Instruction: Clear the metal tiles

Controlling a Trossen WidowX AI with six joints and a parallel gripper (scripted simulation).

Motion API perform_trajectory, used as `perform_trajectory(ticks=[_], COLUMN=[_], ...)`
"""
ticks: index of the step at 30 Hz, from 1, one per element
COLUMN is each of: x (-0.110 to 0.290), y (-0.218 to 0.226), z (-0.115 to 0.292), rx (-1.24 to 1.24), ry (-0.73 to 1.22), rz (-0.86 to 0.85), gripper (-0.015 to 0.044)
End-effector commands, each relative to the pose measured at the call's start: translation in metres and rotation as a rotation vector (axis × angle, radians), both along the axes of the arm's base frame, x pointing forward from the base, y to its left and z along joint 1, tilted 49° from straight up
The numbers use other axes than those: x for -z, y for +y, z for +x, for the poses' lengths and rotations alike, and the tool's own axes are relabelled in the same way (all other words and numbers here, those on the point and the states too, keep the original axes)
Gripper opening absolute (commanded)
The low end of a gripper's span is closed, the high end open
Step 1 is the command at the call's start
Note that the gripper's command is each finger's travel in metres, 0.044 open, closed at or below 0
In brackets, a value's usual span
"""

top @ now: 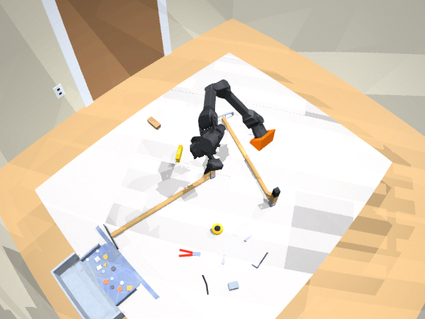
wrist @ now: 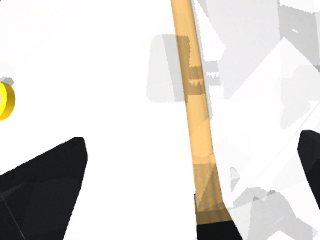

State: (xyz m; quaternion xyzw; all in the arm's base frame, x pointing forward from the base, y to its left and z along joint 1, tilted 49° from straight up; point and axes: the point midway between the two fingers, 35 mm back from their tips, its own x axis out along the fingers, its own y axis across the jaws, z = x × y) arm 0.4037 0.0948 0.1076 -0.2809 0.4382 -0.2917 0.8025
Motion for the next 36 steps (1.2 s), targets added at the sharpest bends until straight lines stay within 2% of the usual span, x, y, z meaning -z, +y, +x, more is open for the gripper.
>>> perform_trajectory(ticks=[1, 36], x=[-0.002, -0.006], y=[0.004, 0.014], z=[-0.013, -0.105], rx=[-0.018, -0.182], ry=[-0.008, -0.038], rz=[-0.008, -0.057], gripper=[0.044, 0.044])
